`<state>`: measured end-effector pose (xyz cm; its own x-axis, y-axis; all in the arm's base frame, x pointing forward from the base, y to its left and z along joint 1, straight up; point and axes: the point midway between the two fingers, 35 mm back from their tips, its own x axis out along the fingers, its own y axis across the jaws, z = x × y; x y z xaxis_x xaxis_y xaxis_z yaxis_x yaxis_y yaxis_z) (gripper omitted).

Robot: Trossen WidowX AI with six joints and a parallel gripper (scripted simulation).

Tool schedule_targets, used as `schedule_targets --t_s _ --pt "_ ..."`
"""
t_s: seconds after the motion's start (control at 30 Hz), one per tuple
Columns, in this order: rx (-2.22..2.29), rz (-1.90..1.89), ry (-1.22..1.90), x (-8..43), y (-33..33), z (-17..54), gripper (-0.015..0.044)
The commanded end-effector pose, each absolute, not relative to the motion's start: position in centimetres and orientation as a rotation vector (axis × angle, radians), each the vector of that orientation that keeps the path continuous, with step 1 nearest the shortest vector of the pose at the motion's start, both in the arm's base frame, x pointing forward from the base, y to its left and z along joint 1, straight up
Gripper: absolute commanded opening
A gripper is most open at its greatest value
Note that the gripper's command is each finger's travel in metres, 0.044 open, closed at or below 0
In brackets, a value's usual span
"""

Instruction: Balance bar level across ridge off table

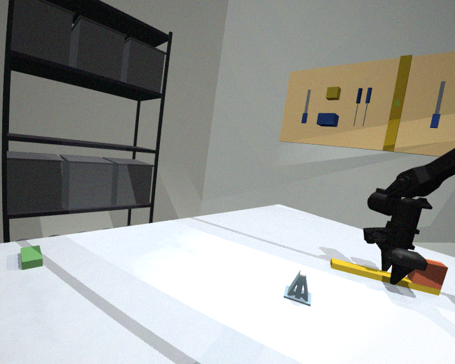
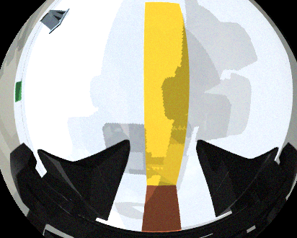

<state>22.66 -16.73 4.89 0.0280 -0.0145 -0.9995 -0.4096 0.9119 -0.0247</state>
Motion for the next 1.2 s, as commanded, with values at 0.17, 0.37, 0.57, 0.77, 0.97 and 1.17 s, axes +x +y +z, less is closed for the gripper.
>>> schedule_targets --t_s 0.17,0.37,0.57,0.77,0.97,1.17 --pt "-0.345 0.315 1.522 22.6 -16.7 4.8 0.0289" --pt "-0.345 0.315 1.522 22.6 -16.7 4.8 0.0151" --pt "-0.345 0.315 1.522 22.6 -16.7 4.8 0.0111" --pt "-0.345 0.315 1.522 22.8 -16.8 6.0 0.0" --pt "-0.345 0.314 1.523 22.9 -16.9 7.5 0.0" --pt "-0.345 0.313 1.523 23.0 -17.0 9.0 0.0"
